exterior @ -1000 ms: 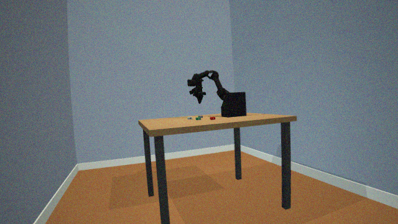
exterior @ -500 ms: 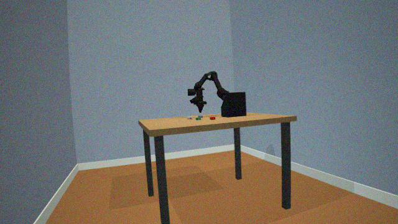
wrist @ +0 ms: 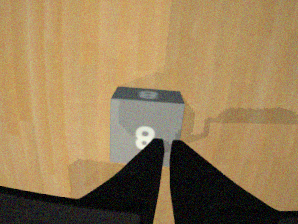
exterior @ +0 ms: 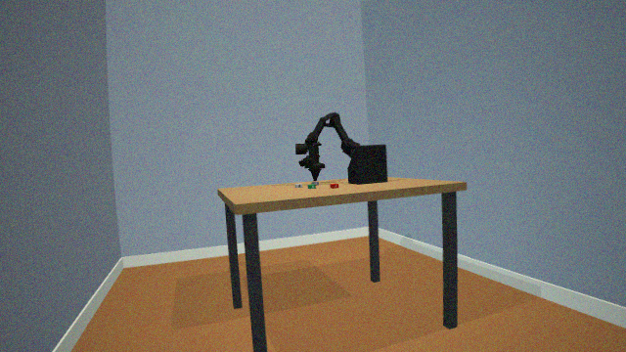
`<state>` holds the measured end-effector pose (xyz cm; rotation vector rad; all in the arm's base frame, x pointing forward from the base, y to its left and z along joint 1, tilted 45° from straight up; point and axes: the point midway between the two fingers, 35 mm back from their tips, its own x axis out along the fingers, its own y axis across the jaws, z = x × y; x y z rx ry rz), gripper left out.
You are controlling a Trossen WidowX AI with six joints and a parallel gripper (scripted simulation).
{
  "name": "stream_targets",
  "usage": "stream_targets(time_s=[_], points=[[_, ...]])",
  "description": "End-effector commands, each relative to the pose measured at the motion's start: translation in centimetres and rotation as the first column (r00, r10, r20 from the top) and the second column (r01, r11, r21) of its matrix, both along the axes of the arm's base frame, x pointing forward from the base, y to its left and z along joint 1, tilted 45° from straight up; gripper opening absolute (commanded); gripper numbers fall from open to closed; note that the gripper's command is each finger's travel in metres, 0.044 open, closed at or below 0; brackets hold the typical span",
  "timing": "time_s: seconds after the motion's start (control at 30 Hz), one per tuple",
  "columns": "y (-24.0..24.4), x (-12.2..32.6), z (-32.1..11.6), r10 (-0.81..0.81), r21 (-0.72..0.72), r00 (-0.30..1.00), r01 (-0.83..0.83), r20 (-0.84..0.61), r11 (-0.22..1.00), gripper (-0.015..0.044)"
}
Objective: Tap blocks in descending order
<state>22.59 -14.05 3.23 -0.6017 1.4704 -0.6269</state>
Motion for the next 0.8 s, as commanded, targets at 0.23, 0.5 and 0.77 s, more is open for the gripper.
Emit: stream_targets(time_s=[0.23, 0.5, 0.77], points=[[-0.2, -0.1, -0.2, 0.001, -0.002, 1.000, -0.001, -0.004, 1.000, 0.0020], [2.3, -0.1, 1.9, 0.003, 0.007, 1.000, -0.003, -0.012, 1.000, 0.0020], [7.5, -0.2, 7.1, 0.003, 0.007, 1.000, -0.003, -0.013, 1.000, 0.0020]])
